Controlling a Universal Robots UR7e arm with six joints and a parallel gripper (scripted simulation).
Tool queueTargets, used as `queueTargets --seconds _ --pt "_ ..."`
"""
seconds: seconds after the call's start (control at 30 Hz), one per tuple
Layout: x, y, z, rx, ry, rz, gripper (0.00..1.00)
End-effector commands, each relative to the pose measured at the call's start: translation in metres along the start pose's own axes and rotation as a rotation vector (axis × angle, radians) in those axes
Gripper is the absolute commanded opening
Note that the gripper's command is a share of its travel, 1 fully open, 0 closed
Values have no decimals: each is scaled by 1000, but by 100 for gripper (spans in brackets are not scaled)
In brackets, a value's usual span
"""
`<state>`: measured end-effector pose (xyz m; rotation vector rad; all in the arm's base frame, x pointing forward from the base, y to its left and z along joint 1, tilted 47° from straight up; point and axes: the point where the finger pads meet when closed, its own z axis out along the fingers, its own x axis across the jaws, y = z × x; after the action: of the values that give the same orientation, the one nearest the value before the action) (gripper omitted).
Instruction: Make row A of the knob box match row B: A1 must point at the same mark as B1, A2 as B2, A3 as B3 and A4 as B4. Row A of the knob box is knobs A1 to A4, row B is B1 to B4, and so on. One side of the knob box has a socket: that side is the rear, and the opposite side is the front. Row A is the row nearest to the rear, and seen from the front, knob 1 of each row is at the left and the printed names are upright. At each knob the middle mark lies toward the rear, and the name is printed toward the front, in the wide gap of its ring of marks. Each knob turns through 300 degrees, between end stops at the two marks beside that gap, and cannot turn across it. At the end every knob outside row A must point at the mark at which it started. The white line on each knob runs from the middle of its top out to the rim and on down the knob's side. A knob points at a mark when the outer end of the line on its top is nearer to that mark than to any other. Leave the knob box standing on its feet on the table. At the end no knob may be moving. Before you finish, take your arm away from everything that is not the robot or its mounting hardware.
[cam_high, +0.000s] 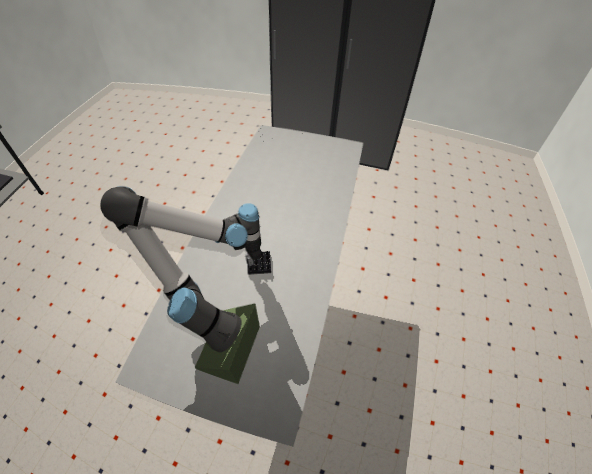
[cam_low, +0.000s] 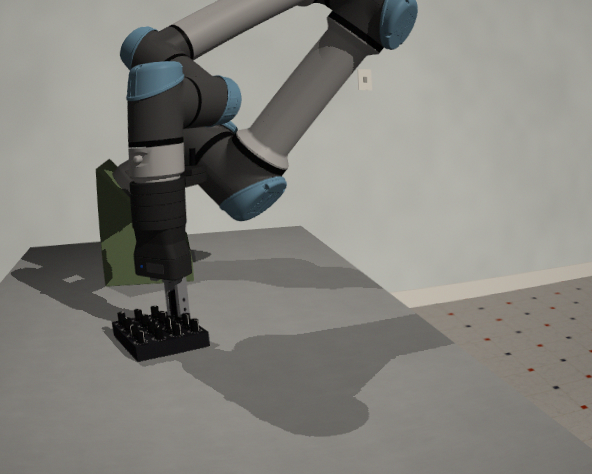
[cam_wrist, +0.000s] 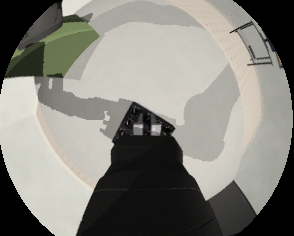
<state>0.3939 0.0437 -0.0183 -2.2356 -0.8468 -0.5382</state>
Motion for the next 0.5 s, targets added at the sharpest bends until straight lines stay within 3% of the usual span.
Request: queueTargets --seconds 0.0,0.47 --pt "0 0 0 -4 -2 107 30" --pt "0 0 0 -5 -2 238 30"
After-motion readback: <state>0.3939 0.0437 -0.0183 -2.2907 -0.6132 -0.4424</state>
